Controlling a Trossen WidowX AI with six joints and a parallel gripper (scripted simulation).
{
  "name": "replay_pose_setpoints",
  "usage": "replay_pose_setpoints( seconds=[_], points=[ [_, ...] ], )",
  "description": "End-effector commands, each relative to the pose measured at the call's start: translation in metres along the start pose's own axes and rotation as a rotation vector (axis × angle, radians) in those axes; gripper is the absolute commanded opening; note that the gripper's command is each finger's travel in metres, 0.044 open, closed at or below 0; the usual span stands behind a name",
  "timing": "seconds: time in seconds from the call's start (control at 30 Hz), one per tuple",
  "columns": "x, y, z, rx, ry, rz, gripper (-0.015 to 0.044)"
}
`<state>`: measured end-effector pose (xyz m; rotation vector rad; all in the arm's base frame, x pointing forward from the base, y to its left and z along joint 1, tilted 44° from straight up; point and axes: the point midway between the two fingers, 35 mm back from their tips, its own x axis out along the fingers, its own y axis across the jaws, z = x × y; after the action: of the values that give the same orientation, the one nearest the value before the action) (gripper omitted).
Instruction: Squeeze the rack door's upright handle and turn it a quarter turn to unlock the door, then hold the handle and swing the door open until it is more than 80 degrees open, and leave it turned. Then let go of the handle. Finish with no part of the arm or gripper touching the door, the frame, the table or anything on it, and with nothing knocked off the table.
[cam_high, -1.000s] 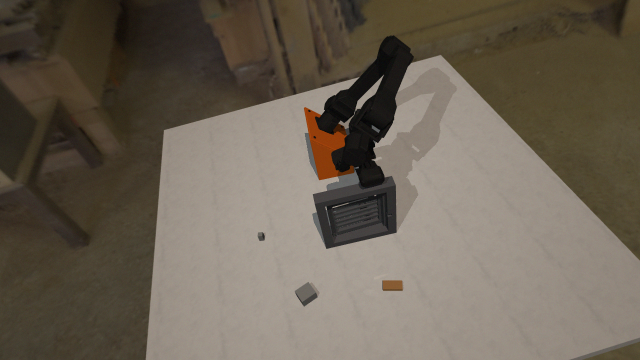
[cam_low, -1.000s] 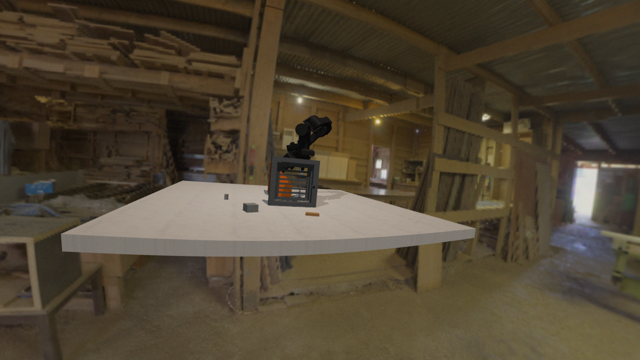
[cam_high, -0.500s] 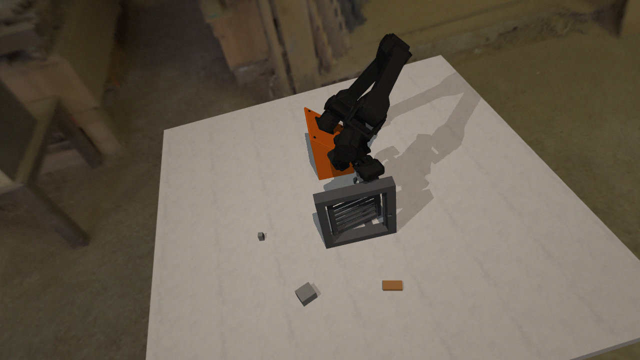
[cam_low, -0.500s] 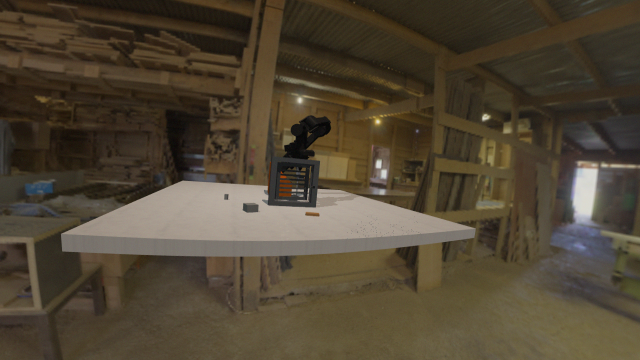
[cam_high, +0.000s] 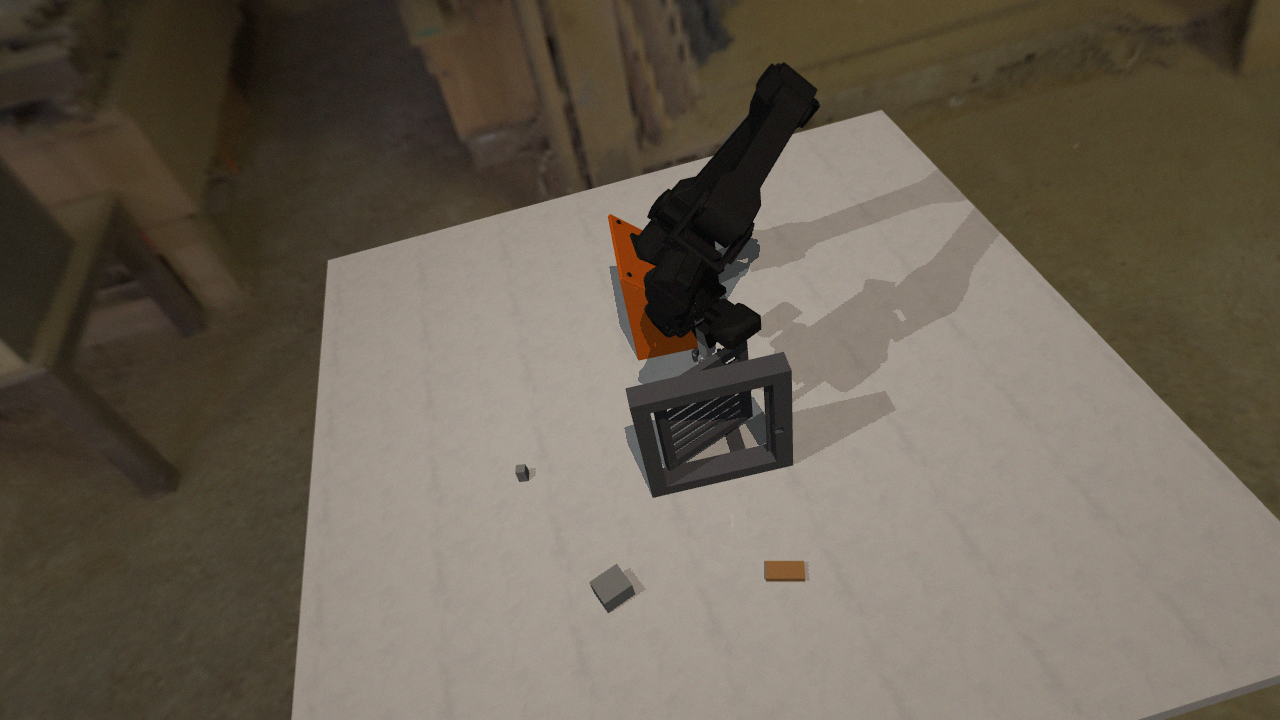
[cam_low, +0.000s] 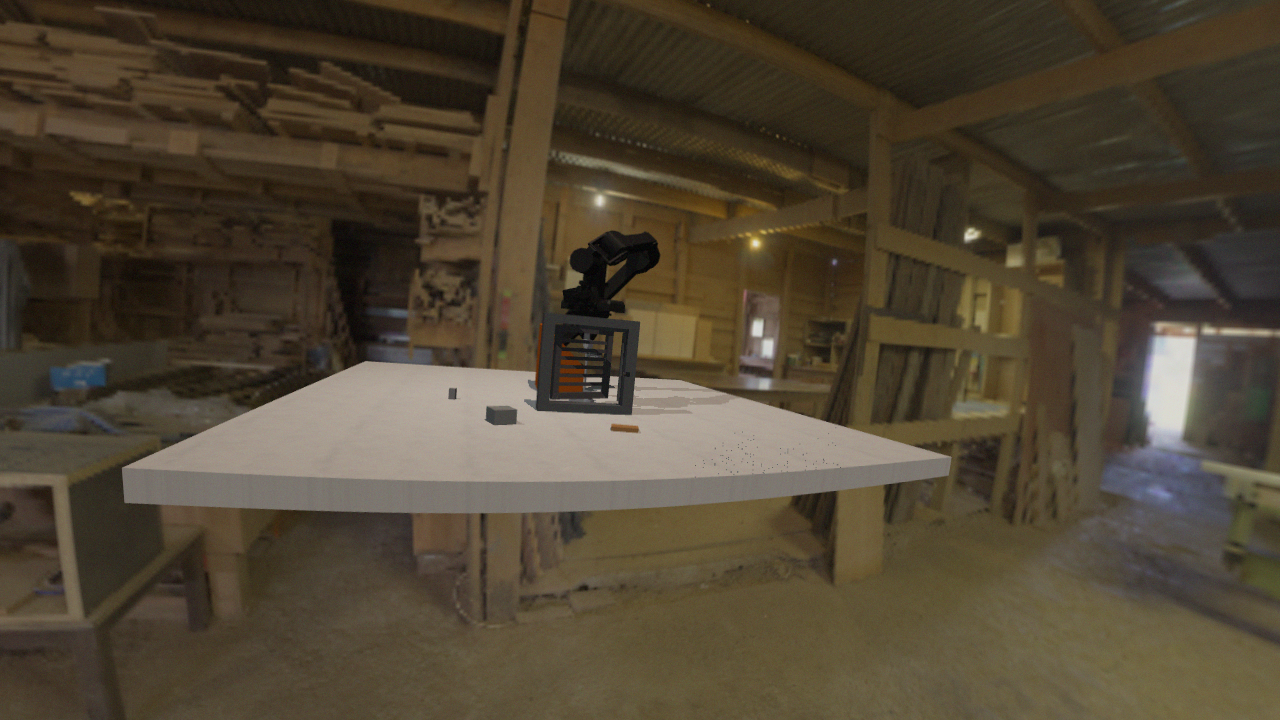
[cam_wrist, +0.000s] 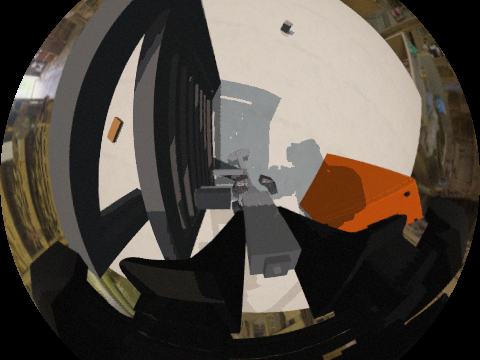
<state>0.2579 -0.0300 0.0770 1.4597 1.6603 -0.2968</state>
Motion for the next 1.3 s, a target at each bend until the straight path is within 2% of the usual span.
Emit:
replay_pose_setpoints(
  seconds=[0.0, 1.27],
  points=[
    [0.000, -0.003, 0.002, -0.103, -0.009, 0.011, 0.0011],
    [0.000, -0.067, 0.041, -0.647, -0.013, 0.004, 0.0011]
  ],
)
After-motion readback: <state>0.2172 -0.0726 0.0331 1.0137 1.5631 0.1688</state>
